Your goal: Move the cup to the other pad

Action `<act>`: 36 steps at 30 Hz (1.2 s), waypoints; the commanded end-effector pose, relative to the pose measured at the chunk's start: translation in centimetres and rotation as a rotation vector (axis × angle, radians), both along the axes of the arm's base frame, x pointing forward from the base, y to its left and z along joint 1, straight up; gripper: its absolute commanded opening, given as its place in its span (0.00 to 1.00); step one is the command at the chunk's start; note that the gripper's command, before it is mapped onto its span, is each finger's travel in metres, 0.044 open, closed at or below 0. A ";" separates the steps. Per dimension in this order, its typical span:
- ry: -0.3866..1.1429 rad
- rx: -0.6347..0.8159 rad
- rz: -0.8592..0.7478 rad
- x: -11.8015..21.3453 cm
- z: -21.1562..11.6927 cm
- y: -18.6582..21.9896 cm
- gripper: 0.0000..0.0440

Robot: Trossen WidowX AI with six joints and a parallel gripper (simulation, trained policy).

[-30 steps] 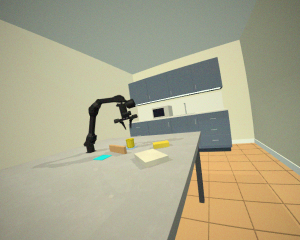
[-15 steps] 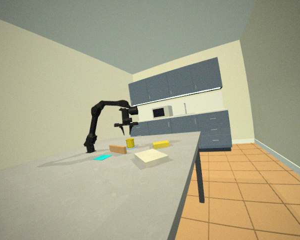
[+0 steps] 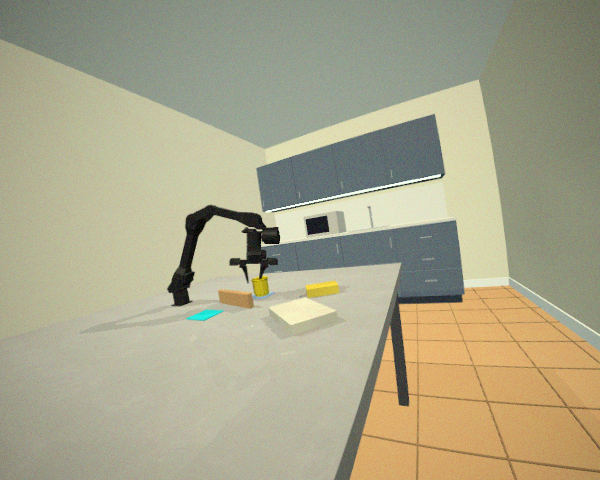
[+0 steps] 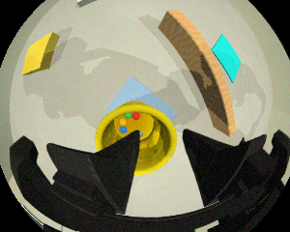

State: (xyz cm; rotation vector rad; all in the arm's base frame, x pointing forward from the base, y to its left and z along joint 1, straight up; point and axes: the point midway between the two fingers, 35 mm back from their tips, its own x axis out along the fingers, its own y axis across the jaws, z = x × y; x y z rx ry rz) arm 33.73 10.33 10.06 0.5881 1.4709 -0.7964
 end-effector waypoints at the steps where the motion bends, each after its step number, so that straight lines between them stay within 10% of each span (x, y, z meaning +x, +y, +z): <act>1: 0.021 -0.013 0.015 -0.2 -1.5 -0.3 0.47; 6: 0.040 -0.012 0.044 -0.4 -3.2 -0.4 0.46; 15: 0.038 -0.023 0.088 -0.5 -3.9 -1.1 0.02; 36: -0.036 0.013 -0.026 -1.1 2.7 -3.5 0.03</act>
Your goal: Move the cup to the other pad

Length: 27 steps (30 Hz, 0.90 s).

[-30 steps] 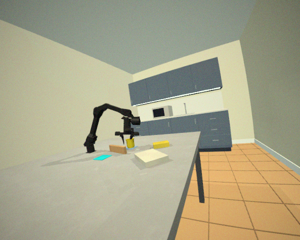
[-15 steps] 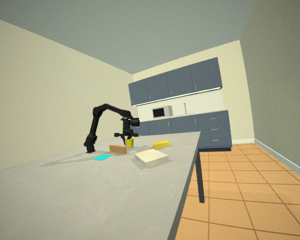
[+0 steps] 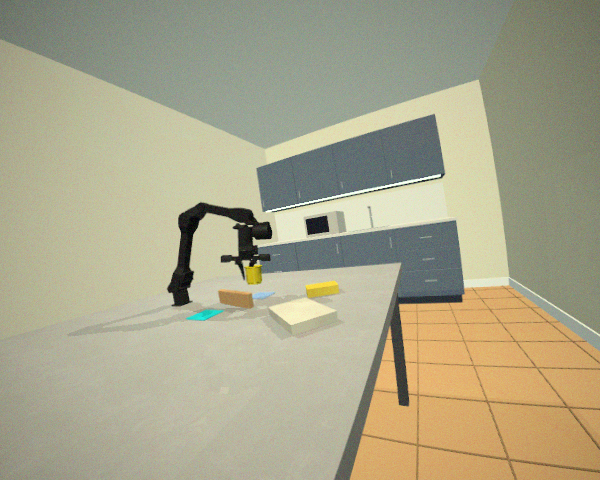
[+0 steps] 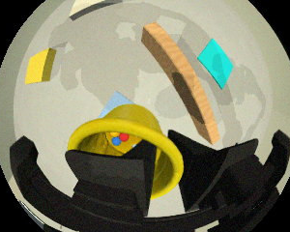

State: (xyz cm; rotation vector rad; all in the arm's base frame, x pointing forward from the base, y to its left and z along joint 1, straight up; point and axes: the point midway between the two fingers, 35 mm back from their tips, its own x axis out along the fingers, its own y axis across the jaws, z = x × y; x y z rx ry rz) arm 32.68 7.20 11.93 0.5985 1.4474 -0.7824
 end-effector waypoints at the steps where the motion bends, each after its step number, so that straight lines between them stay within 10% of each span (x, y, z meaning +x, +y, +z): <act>1: -0.013 0.012 -0.036 -0.1 1.1 -0.5 0.03; 27: -0.165 0.014 -0.251 1.1 5.4 -7.9 0.00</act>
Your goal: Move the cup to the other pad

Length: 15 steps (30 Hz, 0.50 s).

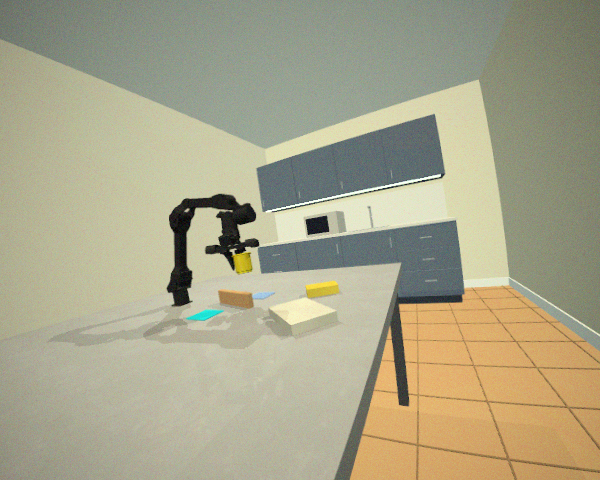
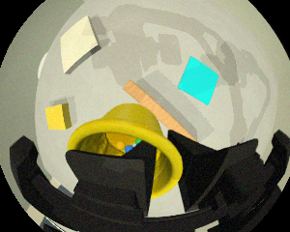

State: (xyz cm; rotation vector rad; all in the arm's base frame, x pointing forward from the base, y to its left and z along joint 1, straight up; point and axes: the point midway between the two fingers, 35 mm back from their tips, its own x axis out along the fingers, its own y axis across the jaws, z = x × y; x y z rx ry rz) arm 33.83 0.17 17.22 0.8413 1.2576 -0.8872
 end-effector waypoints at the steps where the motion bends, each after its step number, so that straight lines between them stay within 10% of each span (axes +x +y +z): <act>1: -0.013 -0.008 -0.020 0.0 0.1 -1.2 0.00; 15: -0.055 -0.020 -0.117 -0.6 -0.2 -5.8 0.00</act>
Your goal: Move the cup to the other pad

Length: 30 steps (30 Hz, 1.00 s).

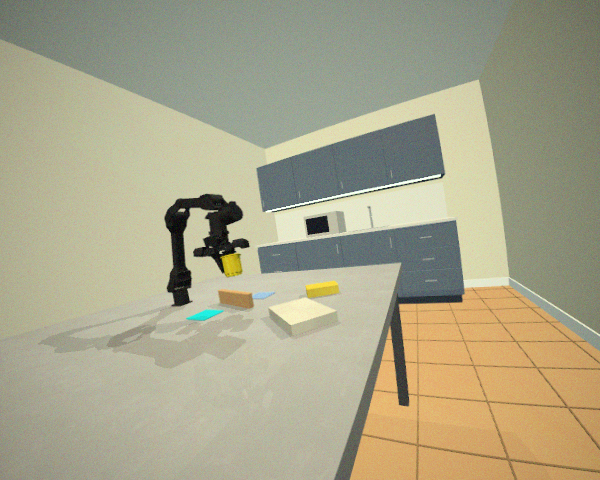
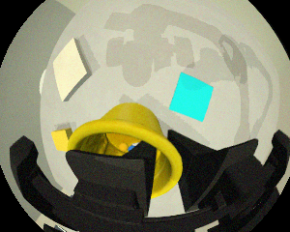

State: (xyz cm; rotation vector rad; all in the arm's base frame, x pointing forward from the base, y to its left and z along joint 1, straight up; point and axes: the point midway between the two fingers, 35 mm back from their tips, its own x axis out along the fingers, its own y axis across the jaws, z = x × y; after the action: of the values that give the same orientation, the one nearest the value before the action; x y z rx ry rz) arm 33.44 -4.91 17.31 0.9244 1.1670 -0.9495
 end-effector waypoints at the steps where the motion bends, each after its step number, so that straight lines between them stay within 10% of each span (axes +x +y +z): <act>1: -0.002 -0.008 -0.016 -0.3 -0.3 -1.0 0.00; 30: -0.020 -0.016 -0.164 -3.7 -5.2 -6.2 0.00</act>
State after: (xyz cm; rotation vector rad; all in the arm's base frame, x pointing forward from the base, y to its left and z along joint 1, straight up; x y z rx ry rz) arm 30.20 -10.99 12.72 1.0290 1.0755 -1.0705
